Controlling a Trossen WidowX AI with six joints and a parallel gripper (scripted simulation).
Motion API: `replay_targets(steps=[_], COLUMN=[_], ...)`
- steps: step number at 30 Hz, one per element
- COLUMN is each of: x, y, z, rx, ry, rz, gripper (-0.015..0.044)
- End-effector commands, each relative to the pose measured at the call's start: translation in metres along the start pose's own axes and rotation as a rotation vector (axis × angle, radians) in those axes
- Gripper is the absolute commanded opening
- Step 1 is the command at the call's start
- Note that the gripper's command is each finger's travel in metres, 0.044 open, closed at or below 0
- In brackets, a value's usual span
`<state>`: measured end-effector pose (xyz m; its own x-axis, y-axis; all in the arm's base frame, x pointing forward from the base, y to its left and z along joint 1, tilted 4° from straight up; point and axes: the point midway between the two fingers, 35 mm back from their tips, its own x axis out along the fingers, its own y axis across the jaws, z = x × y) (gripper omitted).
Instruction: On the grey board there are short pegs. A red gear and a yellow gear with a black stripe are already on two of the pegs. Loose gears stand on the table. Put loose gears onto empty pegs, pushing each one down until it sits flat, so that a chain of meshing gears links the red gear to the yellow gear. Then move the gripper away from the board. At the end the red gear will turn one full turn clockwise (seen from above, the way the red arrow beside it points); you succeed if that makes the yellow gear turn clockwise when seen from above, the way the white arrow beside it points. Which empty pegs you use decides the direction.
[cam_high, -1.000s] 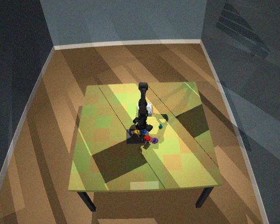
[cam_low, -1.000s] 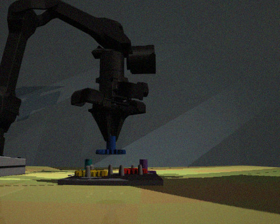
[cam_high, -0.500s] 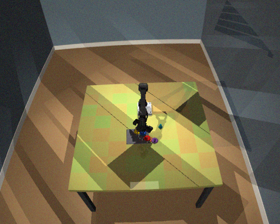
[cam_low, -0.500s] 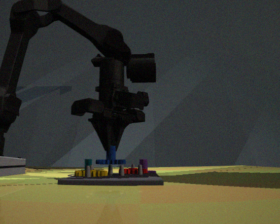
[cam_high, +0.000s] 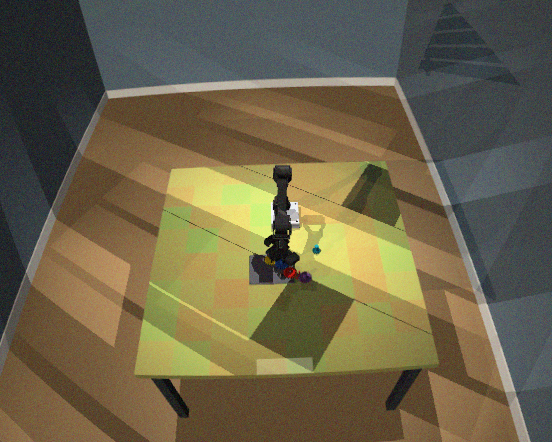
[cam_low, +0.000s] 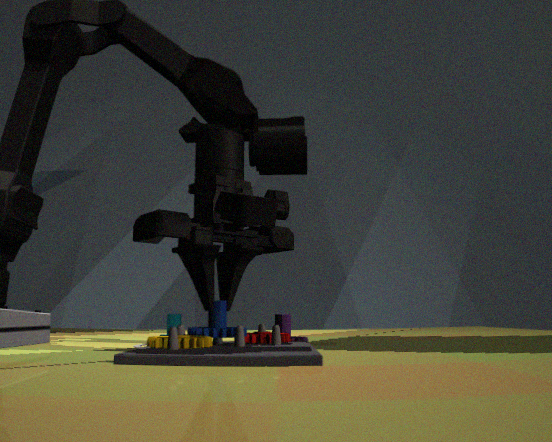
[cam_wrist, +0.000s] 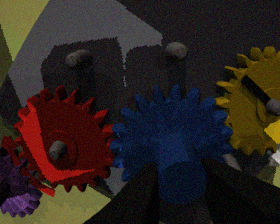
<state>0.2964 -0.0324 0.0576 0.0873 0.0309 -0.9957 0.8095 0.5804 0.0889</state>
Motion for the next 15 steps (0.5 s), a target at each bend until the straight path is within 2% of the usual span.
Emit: replay_targets(steps=[1,15], x=[0.0012,0.0047], y=[0.0004,0.001], z=[0.0007,-0.0006], rx=[0.017,-0.204], ry=[0.0,0.0], rz=[0.002,0.002], gripper=[0.0,0.0])
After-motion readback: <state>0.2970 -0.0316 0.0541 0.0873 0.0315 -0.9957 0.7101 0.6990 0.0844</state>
